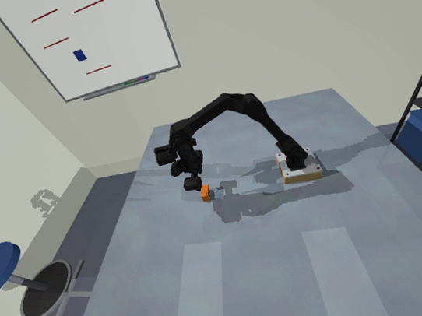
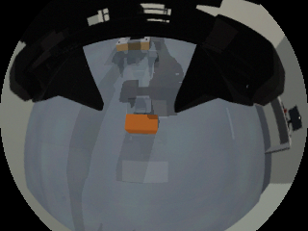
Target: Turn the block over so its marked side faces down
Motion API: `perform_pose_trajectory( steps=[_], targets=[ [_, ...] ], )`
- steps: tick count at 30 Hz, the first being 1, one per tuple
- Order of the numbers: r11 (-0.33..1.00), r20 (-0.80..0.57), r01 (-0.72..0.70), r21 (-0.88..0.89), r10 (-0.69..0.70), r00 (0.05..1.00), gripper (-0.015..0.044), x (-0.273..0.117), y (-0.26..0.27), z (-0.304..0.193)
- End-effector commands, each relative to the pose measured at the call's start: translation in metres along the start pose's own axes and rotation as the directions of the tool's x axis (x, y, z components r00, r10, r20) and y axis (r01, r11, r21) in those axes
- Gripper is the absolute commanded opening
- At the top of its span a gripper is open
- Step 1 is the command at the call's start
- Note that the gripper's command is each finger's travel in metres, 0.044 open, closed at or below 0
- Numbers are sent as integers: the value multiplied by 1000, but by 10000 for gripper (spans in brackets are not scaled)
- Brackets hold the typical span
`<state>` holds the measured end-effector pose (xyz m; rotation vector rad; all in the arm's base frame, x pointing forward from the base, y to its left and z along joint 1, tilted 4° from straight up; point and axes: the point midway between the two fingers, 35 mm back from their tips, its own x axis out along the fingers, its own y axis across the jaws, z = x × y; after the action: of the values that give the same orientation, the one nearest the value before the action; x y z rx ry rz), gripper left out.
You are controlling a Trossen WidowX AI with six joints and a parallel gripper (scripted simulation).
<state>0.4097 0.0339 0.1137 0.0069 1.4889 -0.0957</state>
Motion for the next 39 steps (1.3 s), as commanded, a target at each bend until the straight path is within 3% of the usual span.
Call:
perform_pose_trajectory(
  steps=[1,4,11,35,39],
  targets=[
    [1000,-17,-6,7,6,1000,440,5,1,0],
    [1000,-17,-5,7,6,1000,440,30,1,-1],
    [1000,-17,-5,7,5,1000,440,46,1,-1],
    [1000,-17,-5,7,5,1000,440,80,1,-2],
    [1000,-17,-5,7,5,1000,335,80,1,-2]
  ],
)
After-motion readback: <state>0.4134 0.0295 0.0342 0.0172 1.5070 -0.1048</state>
